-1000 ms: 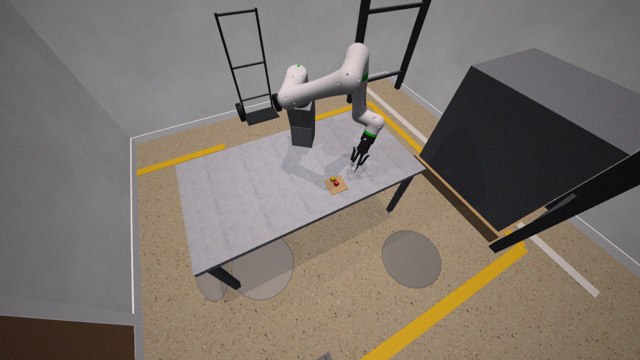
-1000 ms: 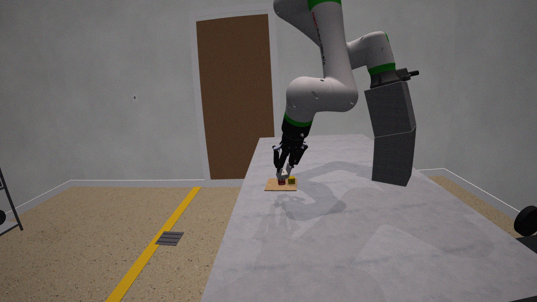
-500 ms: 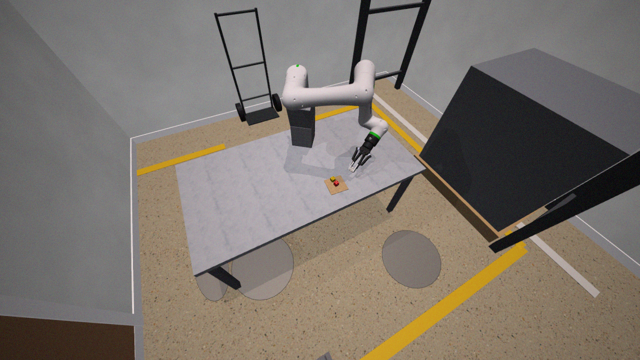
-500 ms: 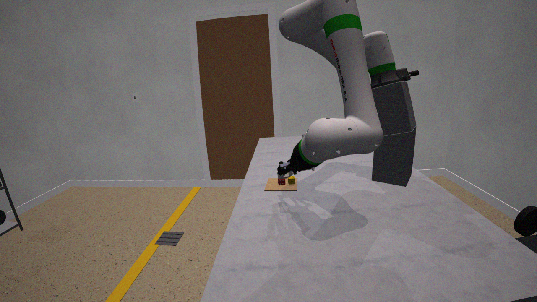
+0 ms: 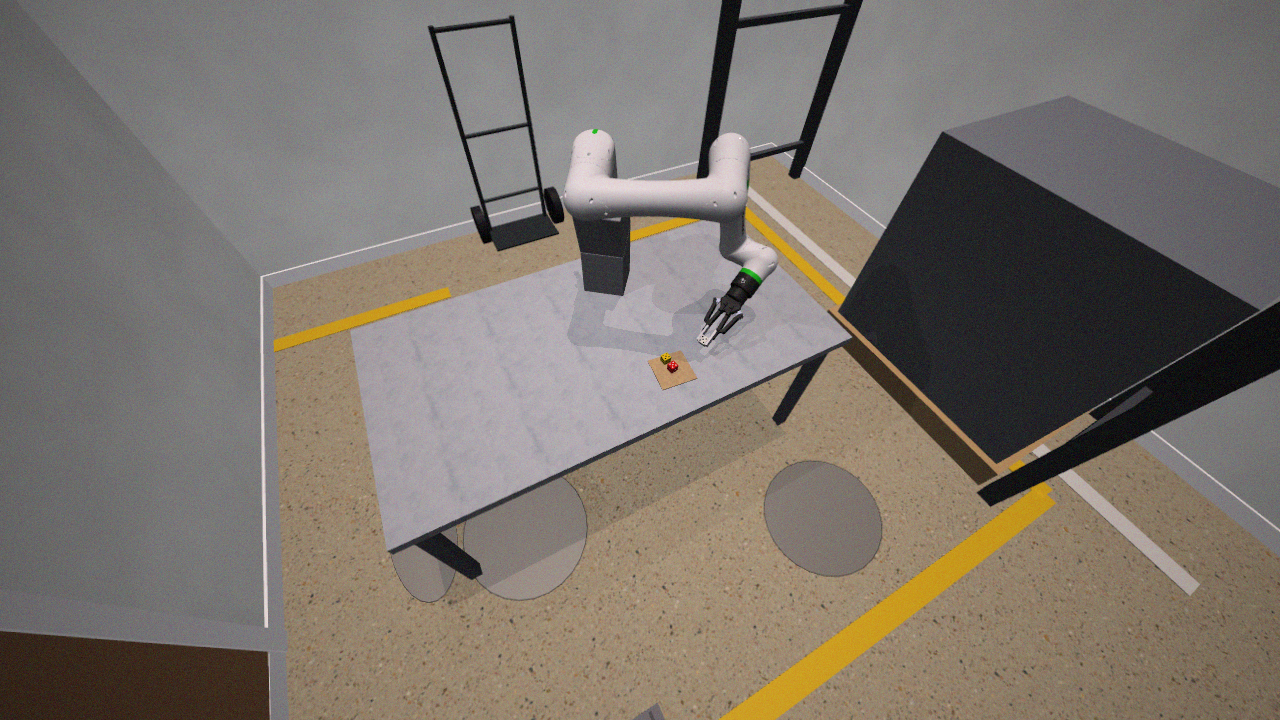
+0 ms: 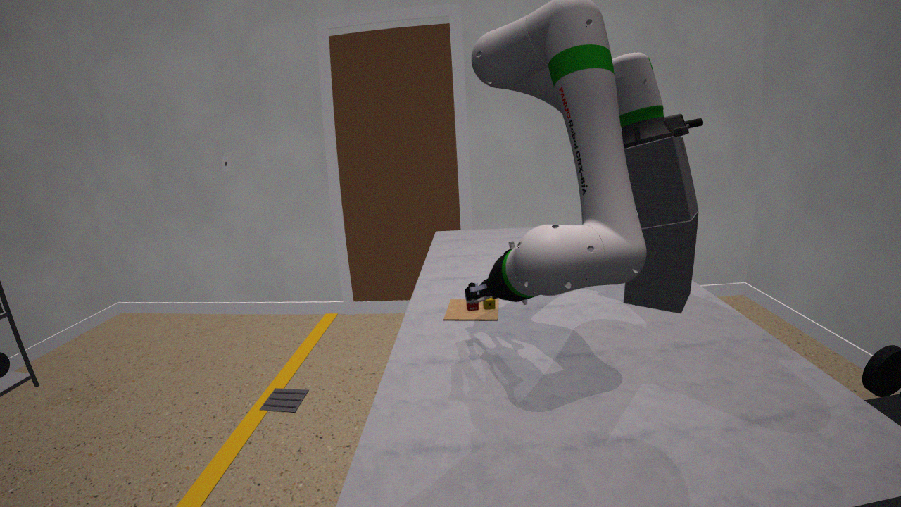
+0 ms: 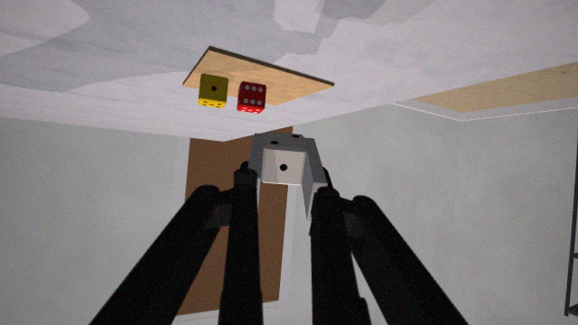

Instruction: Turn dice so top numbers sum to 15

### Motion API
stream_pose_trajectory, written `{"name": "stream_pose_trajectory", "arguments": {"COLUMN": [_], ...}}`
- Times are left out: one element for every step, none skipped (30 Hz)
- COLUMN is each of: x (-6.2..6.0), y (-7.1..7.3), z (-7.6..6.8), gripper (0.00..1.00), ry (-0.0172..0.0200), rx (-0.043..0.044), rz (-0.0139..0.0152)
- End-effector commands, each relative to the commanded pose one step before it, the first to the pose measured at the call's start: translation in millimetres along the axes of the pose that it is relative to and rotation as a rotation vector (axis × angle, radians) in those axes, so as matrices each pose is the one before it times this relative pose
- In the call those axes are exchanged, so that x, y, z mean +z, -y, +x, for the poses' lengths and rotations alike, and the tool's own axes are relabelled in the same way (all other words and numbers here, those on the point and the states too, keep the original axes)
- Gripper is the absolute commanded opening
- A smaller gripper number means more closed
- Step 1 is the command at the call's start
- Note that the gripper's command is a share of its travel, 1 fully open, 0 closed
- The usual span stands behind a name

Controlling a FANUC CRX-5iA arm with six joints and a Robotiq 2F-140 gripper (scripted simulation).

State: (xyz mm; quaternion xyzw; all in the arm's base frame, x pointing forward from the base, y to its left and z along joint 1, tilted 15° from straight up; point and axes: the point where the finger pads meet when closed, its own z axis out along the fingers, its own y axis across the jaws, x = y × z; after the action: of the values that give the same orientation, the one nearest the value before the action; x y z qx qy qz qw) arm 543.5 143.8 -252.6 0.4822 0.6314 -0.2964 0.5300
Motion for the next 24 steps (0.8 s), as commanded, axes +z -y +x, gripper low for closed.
{"name": "stream_pose_trajectory", "arguments": {"x": [3.08, 1.4, 1.5, 1.57, 1.62, 1.66, 1.68, 1.67, 1.64, 1.6, 0.0, 0.0, 1.53, 1.44, 1.35, 1.24, 1.12, 0.98, 0.85, 0.7, 0.57, 0.43, 0.31, 0.2], "y": [-0.19, -0.01, -0.01, 0.0, -0.01, -0.01, -0.01, -0.01, -0.01, -0.01, 0.0, 0.0, -0.01, -0.01, 0.0, -0.01, 0.0, -0.01, 0.0, -0.01, 0.0, 0.0, 0.0, 0.0], "z": [6.01, 2.65, 2.83, 2.97, 3.07, 3.14, 3.17, 3.16, 3.11, 3.02, 0.0, 0.0, 2.89, 2.74, 2.55, 2.34, 2.11, 1.86, 1.6, 1.33, 1.07, 0.82, 0.59, 0.38], "gripper": [0.16, 0.16, 0.16, 0.16, 0.16, 0.16, 0.16, 0.16, 0.16, 0.16, 0.16, 0.16, 0.16, 0.16, 0.16, 0.16, 0.16, 0.16, 0.16, 0.16, 0.16, 0.16, 0.16, 0.16], "ry": [-0.00008, 0.0, 0.0, 0.0, 0.0, 0.0, 0.0, 0.0, 0.0, 0.0, 0.0, 0.0, 0.0, 0.0, 0.0, 0.0, 0.0, 0.0, 0.0, 0.0, 0.0, 0.0, 0.0, 0.0], "rx": [0.00031, 0.0, 0.0, 0.0, 0.0, 0.0, 0.0, 0.0, 0.0, 0.0, 0.0, 0.0, 0.0, 0.0, 0.0, 0.0, 0.0, 0.0, 0.0, 0.0, 0.0, 0.0, 0.0, 0.0], "rz": [-0.0001, 0.0, 0.0, 0.0, 0.0, 0.0, 0.0, 0.0, 0.0, 0.0, 0.0, 0.0, 0.0, 0.0, 0.0, 0.0, 0.0, 0.0, 0.0, 0.0, 0.0, 0.0, 0.0, 0.0]}}
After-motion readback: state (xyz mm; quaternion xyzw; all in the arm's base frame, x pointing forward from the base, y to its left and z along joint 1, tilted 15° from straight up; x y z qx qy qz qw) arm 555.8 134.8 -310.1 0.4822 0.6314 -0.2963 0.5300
